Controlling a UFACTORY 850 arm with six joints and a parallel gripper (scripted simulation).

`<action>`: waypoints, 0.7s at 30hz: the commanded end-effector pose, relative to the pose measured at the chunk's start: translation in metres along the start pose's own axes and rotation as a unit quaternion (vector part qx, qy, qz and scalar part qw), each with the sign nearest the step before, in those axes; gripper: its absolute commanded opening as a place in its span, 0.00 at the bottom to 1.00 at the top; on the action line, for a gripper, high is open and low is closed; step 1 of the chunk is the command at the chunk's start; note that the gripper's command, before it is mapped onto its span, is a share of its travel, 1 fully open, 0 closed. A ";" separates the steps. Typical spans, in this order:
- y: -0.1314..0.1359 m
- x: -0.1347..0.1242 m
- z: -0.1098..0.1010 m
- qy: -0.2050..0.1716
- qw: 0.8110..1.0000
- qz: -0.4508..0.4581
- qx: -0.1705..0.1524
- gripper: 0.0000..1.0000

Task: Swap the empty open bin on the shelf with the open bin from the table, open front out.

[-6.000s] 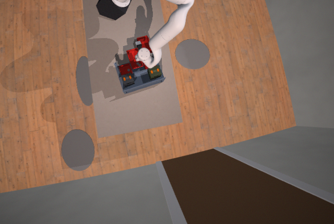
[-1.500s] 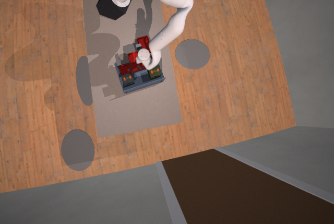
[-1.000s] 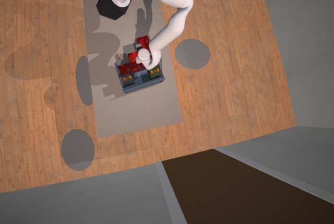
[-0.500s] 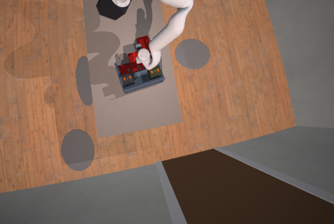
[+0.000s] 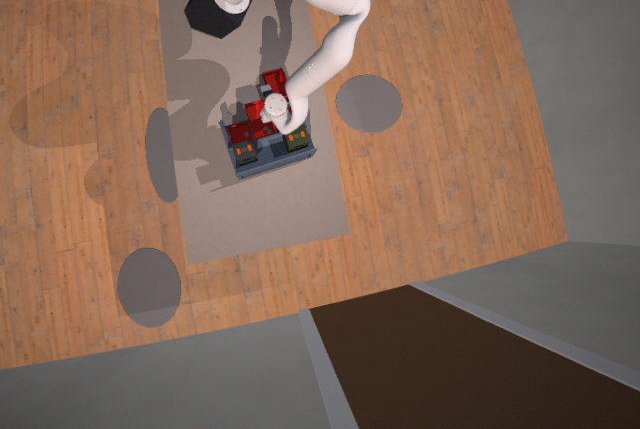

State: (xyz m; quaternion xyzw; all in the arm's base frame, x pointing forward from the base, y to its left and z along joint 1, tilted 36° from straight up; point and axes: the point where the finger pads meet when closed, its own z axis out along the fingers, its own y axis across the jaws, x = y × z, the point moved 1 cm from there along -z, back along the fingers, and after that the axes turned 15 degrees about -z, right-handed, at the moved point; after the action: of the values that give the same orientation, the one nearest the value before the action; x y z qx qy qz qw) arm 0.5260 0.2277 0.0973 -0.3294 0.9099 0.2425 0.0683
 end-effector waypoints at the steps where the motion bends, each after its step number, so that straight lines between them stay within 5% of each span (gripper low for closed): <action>1: -0.001 -0.003 -0.001 -0.004 1.000 0.000 0.001 0.00; 21: -0.003 -0.012 -0.001 -0.014 1.000 0.000 0.004 0.00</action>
State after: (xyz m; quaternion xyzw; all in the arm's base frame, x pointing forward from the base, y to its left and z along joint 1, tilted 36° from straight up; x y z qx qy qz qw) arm 0.5352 0.2311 0.0997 -0.3263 0.9098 0.2435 0.0801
